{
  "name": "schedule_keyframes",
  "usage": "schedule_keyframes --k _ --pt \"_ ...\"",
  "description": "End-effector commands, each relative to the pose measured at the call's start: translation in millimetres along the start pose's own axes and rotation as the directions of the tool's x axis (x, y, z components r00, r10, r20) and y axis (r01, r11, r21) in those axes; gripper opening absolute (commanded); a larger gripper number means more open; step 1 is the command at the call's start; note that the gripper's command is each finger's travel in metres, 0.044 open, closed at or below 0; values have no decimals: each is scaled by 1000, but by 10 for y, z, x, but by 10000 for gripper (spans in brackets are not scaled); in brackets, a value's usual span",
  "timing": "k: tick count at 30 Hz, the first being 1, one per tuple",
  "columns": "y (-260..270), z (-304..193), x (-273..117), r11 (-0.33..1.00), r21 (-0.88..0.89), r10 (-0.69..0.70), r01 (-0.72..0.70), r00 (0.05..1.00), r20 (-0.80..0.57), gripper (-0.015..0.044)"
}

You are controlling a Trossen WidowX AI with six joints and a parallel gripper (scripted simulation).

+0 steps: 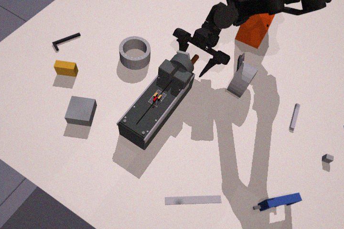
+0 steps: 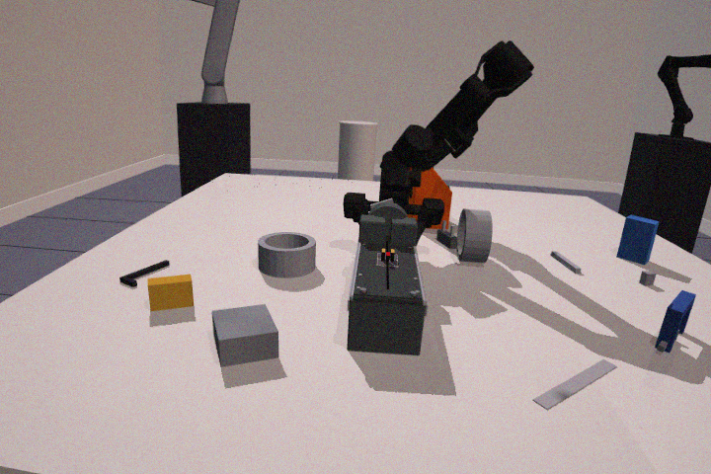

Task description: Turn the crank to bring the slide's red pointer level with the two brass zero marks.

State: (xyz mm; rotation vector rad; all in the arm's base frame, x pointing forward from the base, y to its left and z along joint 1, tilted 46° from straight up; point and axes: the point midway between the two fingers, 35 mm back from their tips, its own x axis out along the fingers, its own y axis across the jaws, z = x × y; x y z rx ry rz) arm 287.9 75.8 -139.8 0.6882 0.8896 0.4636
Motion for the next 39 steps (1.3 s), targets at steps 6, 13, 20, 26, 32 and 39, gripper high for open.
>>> schedule_keyframes --k 6,13,20,26,32,39 --pt "-14 145 -110 1000 -3 -3 3 1000 0 440" --pt "-14 282 -252 1000 -4 -3 3 1000 -1 440" --pt "-11 367 -352 1000 -3 -2 2 1000 0 440" --pt "-76 592 -483 1000 -6 -11 11 1000 -5 440" --pt "-104 843 -696 1000 -7 -16 16 1000 -8 440" --pt "-66 1115 -1026 1000 -5 -13 13 1000 -4 440"
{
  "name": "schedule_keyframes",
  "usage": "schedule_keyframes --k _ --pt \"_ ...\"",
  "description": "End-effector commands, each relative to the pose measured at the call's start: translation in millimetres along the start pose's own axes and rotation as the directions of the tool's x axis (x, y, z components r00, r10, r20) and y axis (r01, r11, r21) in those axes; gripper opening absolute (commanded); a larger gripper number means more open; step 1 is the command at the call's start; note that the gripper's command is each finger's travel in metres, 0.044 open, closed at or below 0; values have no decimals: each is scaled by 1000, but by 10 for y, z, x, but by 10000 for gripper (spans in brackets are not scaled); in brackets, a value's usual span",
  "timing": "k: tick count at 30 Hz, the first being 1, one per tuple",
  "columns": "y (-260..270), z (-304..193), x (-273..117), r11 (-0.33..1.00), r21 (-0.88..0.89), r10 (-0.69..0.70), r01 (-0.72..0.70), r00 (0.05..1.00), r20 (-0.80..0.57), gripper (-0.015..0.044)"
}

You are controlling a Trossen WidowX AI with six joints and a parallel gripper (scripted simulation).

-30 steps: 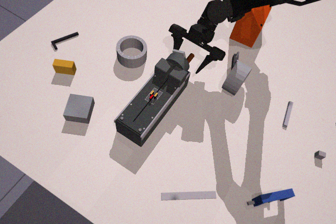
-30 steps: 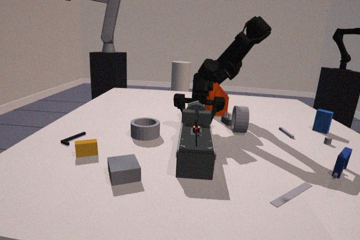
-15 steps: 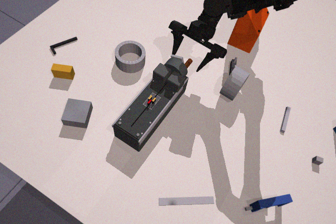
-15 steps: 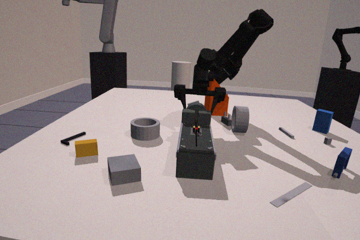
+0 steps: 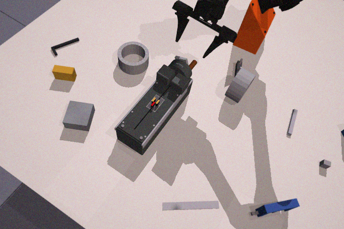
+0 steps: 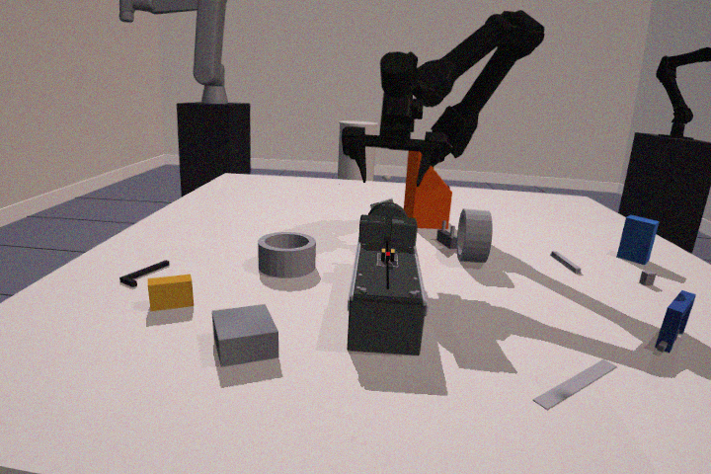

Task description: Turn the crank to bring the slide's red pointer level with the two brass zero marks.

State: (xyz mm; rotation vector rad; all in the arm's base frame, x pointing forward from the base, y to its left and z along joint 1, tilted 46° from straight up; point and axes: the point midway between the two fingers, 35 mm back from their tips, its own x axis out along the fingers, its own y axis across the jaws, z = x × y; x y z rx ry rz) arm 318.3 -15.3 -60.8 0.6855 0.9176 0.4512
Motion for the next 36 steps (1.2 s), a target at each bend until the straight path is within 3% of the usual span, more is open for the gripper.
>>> schedule_keyframes --k 1,7,30,36 --pt "41 227 -251 1000 -14 6 -5 1000 18 440" --pt "47 338 -294 1000 -9 3 -3 1000 13 440" --pt "9 1221 506 996 49 -67 71 995 -77 440" --pt "8 1093 714 996 50 -69 73 994 -80 440"
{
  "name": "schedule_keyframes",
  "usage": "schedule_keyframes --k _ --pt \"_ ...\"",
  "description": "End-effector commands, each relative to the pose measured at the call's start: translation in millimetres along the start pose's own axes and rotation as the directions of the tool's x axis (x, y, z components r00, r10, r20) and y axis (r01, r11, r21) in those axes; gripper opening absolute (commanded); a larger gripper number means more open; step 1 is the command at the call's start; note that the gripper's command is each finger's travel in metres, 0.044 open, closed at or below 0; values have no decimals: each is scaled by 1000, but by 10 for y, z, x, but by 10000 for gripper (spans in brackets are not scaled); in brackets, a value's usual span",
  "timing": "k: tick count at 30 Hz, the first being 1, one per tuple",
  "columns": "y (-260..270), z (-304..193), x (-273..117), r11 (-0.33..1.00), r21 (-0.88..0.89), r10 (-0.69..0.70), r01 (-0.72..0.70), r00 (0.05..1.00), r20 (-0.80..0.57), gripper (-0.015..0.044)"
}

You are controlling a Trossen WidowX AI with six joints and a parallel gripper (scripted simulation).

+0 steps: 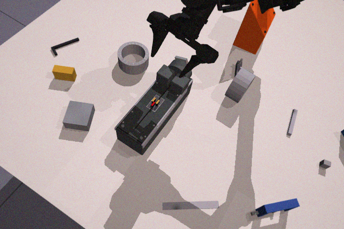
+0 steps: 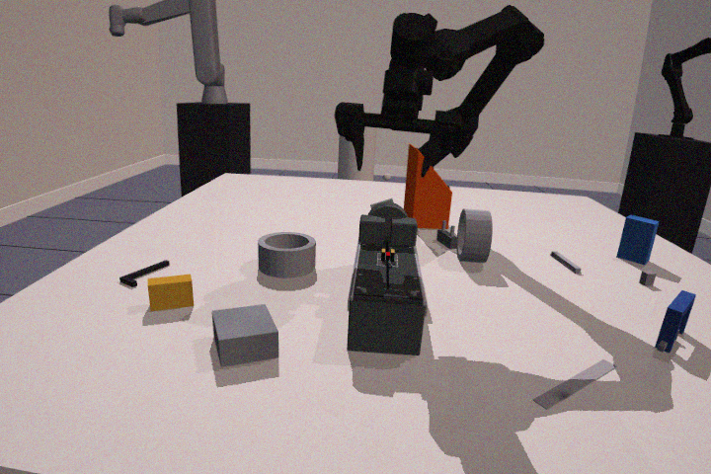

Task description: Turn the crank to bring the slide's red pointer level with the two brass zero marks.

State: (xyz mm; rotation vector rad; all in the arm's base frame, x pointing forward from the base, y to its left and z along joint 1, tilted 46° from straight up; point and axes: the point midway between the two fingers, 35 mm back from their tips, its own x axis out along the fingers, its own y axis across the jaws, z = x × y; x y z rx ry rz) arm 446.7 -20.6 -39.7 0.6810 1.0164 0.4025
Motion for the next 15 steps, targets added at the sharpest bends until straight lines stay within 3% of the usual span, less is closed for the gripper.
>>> schedule_keyframes --k 1,5,15 --pt "-6 -138 253 1000 10 -7 7 1000 -7 440" --pt "11 -342 476 1000 12 -5 5 1000 -6 440" --pt "12 -353 486 1000 12 -5 5 1000 -6 440"
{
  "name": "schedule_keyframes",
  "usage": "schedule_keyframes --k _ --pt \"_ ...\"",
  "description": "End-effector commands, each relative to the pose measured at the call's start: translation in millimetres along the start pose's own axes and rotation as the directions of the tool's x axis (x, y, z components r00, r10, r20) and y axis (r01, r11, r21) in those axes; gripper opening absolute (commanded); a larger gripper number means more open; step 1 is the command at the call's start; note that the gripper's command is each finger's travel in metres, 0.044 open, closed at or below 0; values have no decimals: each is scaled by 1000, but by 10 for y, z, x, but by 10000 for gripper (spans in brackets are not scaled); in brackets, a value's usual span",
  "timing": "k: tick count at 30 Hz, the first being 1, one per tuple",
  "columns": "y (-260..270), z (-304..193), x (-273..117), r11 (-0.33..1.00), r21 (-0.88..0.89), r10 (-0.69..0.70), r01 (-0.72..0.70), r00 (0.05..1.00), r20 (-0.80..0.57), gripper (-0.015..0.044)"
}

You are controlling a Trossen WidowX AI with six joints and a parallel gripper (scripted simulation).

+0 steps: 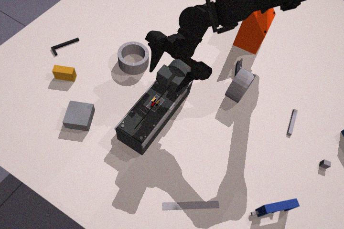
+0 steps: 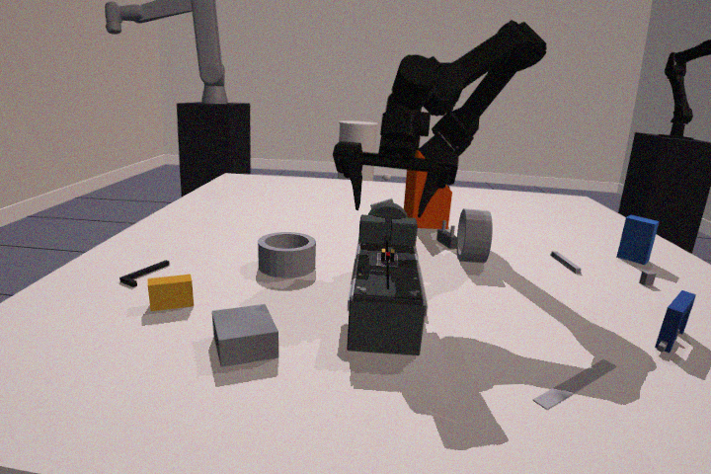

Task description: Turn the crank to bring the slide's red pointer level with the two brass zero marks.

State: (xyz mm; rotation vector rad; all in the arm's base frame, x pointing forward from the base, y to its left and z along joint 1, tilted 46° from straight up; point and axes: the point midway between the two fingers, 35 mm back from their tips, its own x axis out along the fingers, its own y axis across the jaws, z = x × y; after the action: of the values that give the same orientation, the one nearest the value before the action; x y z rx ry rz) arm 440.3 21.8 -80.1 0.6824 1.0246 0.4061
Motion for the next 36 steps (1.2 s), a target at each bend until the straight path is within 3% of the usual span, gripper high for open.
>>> schedule_keyframes --k 1,11,21,36 --pt "-20 -14 5 1000 10 -6 6 1000 3 440" --pt "-21 -4 -6 1000 9 -6 6 1000 3 440" --pt "-26 394 -496 1000 1 -4 4 1000 1 440" --pt "-115 -141 -966 998 -38 47 -46 998 46 440"
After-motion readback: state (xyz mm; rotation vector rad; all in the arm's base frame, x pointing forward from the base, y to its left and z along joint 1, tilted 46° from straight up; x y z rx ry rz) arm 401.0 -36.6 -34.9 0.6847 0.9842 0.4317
